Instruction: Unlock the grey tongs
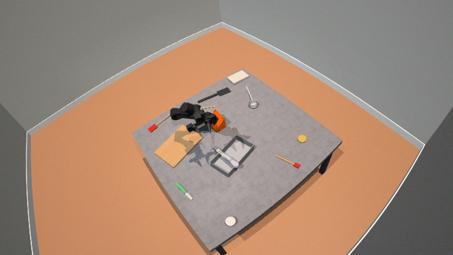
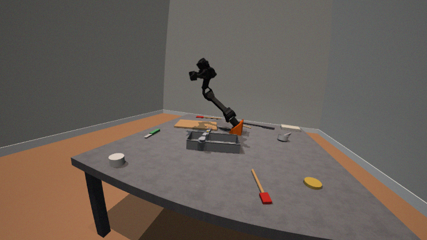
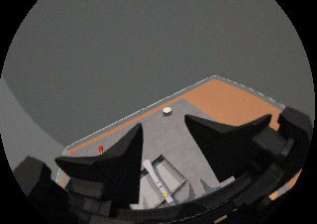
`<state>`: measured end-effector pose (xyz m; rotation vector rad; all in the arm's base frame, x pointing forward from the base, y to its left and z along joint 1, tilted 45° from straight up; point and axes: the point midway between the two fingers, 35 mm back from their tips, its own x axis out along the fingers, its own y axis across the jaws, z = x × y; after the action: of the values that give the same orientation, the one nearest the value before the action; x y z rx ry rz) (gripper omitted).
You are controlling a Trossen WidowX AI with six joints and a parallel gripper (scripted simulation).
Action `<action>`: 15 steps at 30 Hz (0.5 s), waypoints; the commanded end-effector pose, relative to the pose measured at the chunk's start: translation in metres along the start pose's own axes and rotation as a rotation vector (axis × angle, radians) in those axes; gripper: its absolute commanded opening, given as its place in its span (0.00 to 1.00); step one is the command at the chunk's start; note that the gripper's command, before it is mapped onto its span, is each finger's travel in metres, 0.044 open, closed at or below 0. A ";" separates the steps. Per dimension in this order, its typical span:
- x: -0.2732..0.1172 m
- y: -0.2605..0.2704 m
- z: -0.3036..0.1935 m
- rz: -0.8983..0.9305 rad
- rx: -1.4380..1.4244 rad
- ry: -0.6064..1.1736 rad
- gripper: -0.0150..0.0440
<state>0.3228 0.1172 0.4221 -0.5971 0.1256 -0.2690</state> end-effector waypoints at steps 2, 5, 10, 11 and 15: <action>0.030 0.044 -0.056 0.068 -0.647 0.211 0.69; 0.045 0.066 -0.102 0.182 -1.139 0.359 0.69; 0.056 0.083 -0.179 0.511 -1.931 0.566 0.69; 0.057 0.084 -0.192 0.592 -2.067 0.595 0.69; 0.055 0.081 -0.240 1.019 -2.602 0.667 0.69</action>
<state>0.3600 0.0747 0.2256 -2.3132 1.1176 0.3019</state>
